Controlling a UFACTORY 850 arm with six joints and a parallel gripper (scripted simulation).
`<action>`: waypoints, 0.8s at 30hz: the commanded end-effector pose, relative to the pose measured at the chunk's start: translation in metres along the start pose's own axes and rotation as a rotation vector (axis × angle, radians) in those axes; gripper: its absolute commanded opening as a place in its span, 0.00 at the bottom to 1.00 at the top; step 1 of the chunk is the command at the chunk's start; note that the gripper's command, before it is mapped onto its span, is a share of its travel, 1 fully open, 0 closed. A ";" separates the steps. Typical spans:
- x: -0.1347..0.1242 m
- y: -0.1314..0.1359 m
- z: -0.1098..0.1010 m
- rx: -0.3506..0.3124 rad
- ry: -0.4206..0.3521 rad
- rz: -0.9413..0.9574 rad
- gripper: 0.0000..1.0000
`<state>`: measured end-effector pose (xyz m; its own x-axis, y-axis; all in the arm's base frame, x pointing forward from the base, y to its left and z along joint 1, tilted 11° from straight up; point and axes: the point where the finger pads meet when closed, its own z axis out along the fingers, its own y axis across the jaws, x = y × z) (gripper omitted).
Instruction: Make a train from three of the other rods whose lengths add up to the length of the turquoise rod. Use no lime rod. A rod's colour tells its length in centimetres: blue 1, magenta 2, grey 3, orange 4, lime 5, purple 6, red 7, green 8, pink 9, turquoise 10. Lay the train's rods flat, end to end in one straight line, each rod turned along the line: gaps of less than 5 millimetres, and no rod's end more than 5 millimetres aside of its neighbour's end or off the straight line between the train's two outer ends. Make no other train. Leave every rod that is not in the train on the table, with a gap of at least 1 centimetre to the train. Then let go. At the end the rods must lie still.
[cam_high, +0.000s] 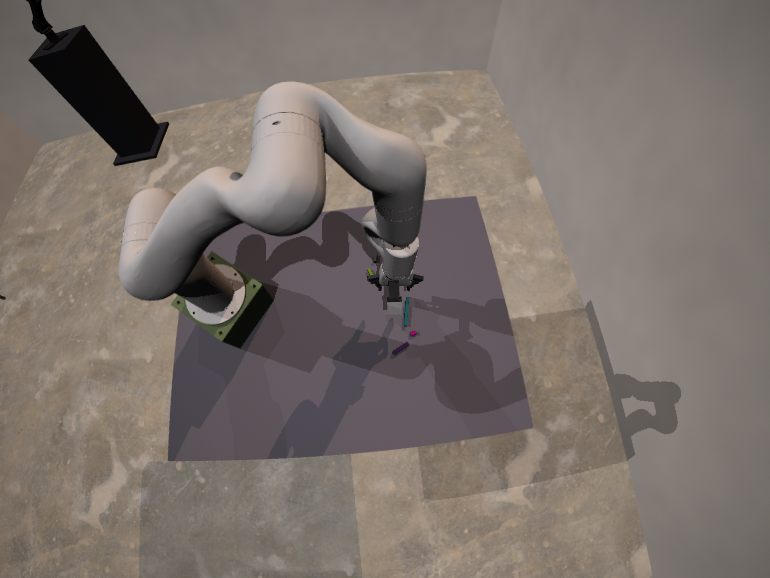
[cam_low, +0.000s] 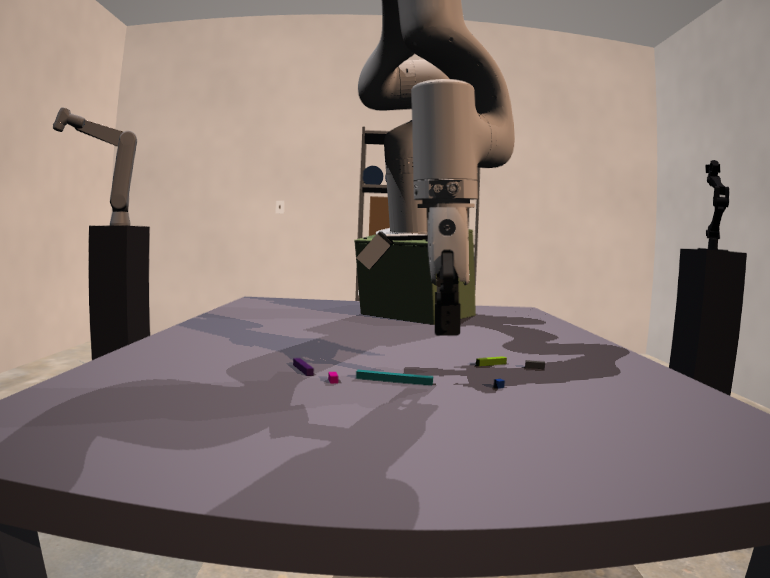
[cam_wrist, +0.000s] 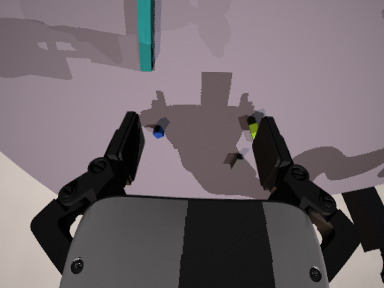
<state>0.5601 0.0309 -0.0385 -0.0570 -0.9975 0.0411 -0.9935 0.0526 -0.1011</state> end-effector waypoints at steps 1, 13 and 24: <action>-0.009 0.002 0.000 0.057 0.049 0.150 1.00; -0.027 0.008 0.001 0.065 0.041 0.453 1.00; -0.043 0.014 0.002 0.072 0.032 0.716 1.00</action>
<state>0.5501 0.0679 -0.0432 -0.6098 -0.7920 -0.0308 -0.7875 0.6098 -0.0897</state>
